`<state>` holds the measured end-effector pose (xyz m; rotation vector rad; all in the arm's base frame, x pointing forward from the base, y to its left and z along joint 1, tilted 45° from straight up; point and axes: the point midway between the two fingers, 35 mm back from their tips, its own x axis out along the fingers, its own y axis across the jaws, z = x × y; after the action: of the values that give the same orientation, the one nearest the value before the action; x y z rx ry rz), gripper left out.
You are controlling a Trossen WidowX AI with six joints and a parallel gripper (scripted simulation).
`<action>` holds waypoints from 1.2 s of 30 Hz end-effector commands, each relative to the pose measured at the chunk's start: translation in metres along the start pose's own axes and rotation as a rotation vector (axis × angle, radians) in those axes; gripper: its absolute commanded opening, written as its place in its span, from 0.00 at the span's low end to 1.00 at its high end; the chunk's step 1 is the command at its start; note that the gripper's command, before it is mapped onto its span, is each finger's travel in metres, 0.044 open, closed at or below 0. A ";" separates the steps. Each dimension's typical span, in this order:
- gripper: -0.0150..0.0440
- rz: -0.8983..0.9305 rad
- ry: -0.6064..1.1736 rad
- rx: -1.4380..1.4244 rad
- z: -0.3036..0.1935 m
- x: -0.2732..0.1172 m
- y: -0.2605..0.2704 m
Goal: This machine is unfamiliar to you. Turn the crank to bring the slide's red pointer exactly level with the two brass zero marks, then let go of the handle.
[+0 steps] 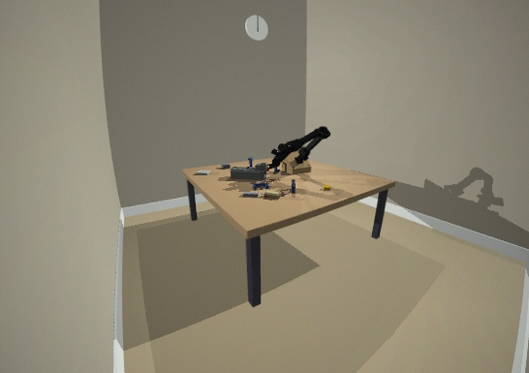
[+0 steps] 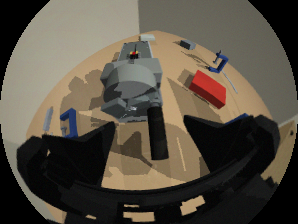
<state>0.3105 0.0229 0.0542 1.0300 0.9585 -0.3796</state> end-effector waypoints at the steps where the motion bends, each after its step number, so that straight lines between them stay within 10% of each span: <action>1: 0.96 -0.013 0.003 0.005 -0.004 0.004 -0.005; 17: 0.25 -0.013 0.003 0.005 -0.004 0.004 -0.005; 36: 0.25 -0.013 0.003 0.006 -0.006 0.006 -0.006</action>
<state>0.3072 0.0252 0.0473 1.0283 0.9682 -0.3899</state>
